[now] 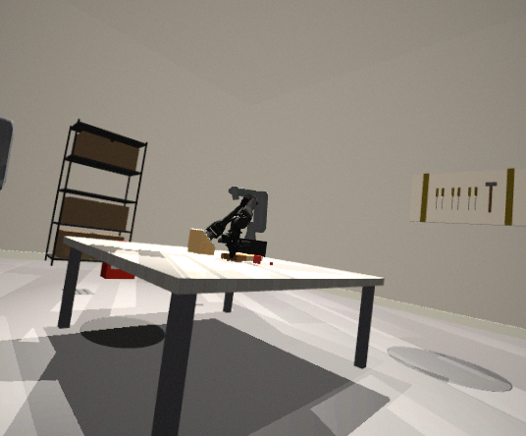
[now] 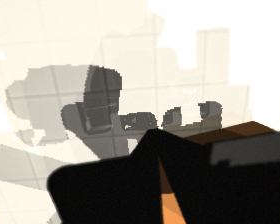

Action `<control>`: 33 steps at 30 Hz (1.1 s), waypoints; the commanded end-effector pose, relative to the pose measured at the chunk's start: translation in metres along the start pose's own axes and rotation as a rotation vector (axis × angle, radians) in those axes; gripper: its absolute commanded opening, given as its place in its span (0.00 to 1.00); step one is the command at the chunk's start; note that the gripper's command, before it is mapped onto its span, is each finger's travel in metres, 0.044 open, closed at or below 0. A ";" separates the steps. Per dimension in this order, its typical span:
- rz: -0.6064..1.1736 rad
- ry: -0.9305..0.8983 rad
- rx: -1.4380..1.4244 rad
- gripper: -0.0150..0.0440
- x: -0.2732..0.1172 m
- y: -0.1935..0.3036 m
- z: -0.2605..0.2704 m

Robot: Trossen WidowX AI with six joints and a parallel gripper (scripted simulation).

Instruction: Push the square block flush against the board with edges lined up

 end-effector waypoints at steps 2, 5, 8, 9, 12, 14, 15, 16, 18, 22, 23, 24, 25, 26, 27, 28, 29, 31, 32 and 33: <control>0.007 0.006 0.000 0.25 0.003 -0.005 0.000; 0.007 0.006 -0.001 0.25 0.003 -0.010 0.000; 0.007 0.006 -0.001 0.25 0.003 -0.015 0.000; 0.007 0.006 -0.001 0.25 0.003 -0.017 0.000; 0.007 0.006 -0.001 0.25 0.003 -0.022 0.000; 0.007 0.006 -0.001 0.25 0.003 -0.025 0.000; 0.007 0.006 -0.001 0.25 0.003 -0.027 0.000; 0.007 0.006 -0.001 0.25 0.003 -0.028 0.000; 0.007 0.006 -0.001 0.25 0.003 -0.032 0.000; 0.008 0.006 -0.001 0.25 0.003 -0.038 0.000; 0.008 0.006 -0.001 0.25 0.003 -0.040 0.000; 0.008 0.006 -0.001 0.25 0.003 -0.041 0.000; 0.008 0.006 -0.002 0.25 0.003 -0.043 0.000; 0.008 0.006 -0.002 0.25 0.003 -0.045 0.000; 0.008 0.006 -0.002 0.25 0.003 -0.046 0.000; 0.008 0.006 -0.002 0.25 0.003 -0.047 0.000; 0.008 0.000 -0.001 0.25 0.001 -0.042 0.000; 0.007 0.002 -0.002 0.25 -0.010 -0.042 0.001; 0.005 0.003 -0.004 0.25 -0.019 -0.043 0.001; 0.004 0.004 -0.005 0.25 -0.030 -0.043 0.001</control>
Point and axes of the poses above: the point midway between the two fingers, 35 mm back from their tips, its own x axis out along the fingers, its own z axis across the jaws, y = z × x, the point moved 3 cm from there along -x, back along the fingers, and after that the axes turned 2 degrees about -x, right-handed, at the moved point
